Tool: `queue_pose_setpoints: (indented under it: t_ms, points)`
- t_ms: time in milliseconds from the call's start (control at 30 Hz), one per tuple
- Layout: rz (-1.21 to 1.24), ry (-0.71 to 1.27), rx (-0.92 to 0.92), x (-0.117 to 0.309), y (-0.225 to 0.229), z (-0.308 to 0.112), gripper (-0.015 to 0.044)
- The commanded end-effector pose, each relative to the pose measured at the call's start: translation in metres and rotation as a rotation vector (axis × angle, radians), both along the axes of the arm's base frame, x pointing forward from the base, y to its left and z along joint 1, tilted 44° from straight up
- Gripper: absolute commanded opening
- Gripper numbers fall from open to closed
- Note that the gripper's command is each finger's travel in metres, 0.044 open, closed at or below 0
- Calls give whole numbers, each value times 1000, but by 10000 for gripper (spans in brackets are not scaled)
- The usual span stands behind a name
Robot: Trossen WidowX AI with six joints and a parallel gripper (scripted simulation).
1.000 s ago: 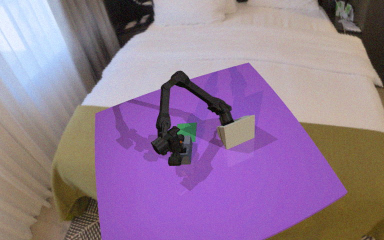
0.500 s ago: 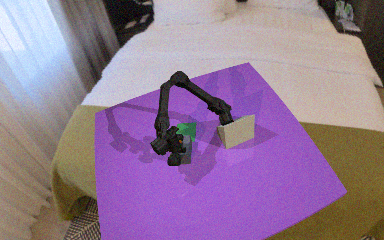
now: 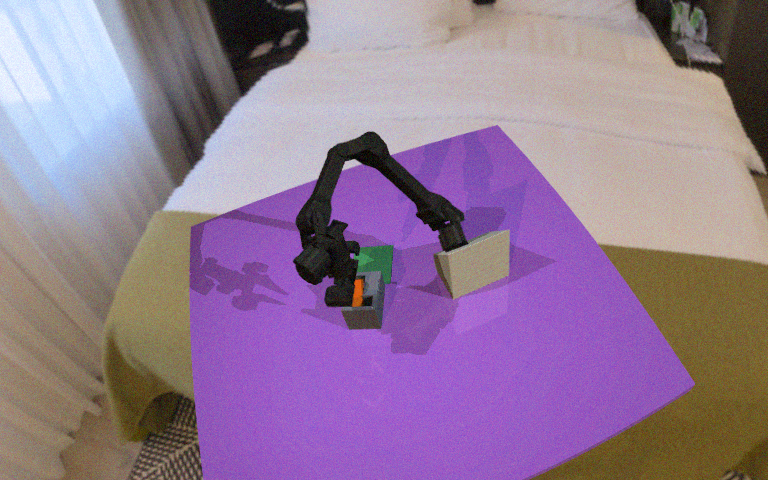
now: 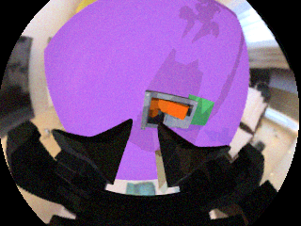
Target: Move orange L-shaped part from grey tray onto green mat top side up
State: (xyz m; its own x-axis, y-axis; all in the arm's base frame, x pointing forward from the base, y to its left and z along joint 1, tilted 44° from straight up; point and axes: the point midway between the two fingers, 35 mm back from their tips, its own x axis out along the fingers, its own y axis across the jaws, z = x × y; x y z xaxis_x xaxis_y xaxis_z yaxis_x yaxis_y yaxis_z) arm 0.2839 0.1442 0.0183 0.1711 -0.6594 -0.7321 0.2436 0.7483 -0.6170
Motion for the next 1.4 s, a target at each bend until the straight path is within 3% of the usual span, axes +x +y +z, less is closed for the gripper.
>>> queue_pose_setpoints:
  t_ms: [0,733,800,867,1367]
  points:
    - [2,-1,1,0,0,0,180]
    - [2,-1,1,0,0,0,180]
    - [34,29,-7,0,-1,1,232]
    - [107,96,-25,0,-5,5,280]
    - [1045,962,-244,-9,-52,47,280]
